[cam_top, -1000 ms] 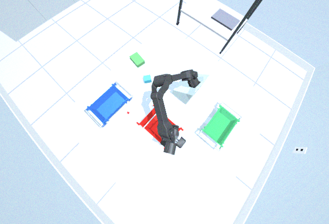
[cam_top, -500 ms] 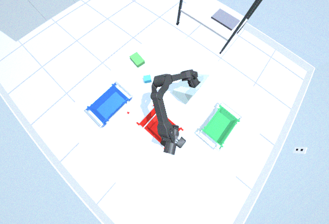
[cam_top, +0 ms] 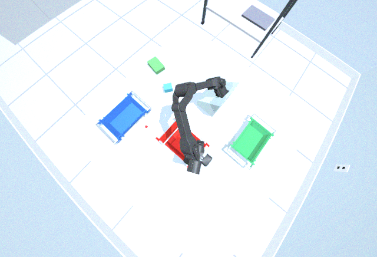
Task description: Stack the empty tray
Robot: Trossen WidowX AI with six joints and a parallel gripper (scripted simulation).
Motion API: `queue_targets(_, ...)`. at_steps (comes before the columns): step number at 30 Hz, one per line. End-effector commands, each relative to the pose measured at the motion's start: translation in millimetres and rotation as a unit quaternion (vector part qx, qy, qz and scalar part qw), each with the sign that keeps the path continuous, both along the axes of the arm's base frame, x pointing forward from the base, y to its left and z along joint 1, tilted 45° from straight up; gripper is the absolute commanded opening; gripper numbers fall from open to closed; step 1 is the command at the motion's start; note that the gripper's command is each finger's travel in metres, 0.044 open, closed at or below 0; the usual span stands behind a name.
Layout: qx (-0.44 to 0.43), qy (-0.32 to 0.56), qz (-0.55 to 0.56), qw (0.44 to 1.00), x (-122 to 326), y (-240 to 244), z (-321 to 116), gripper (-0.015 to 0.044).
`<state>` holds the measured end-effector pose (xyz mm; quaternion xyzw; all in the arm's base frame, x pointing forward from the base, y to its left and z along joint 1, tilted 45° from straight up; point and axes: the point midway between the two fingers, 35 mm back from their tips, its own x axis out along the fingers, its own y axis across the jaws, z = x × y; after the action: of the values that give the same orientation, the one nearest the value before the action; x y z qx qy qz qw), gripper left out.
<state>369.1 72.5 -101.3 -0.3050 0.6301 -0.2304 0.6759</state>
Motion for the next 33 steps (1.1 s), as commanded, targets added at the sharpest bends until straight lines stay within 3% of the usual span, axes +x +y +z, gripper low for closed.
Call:
queue_targets(1, 0.0, 0.0, 0.0, 1.0, 0, 0, 0, 0.0)
queue_targets(17, 0.0, 0.0, 0.0, 1.0, 0, 0, 0, 0.0)
queue_targets(26, 0.002, 0.0, 0.0, 1.0, 2, 12, 9, 0.0236)
queue_targets(33, 0.005, 0.001, 0.001, 1.0, -5, 83, 79, 0.042)
